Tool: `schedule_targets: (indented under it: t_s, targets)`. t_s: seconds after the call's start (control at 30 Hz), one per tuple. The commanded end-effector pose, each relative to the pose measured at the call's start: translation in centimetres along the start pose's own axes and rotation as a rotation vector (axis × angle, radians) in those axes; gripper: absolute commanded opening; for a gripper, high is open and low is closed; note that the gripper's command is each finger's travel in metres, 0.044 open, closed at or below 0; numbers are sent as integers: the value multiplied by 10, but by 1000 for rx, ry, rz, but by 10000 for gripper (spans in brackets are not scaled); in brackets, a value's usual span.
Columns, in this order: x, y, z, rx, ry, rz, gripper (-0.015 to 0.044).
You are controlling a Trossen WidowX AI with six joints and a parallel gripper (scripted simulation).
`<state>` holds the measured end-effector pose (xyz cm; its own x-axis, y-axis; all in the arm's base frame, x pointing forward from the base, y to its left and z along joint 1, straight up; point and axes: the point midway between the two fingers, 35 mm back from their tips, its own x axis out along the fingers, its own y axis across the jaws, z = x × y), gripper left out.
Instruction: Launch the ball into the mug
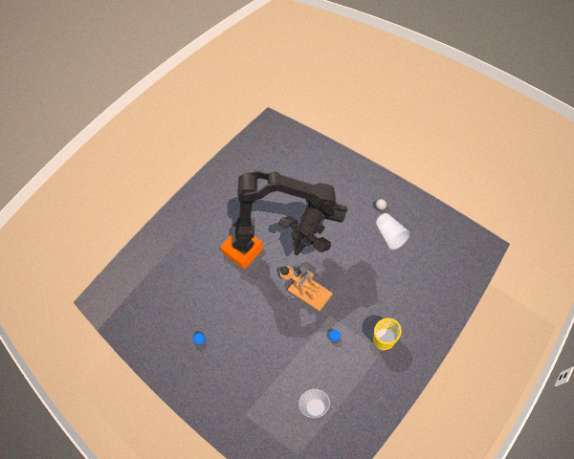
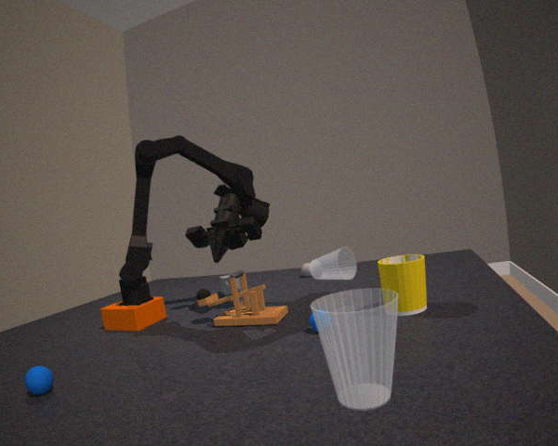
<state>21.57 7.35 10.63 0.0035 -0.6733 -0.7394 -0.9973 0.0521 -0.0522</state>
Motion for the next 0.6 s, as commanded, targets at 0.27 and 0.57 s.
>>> schedule_targets:
  t_s: [0.27,0.57]
  targets:
    - [6,6,0,-48,33,-8,0]
    - [16,5,11,-48,33,-8,0]
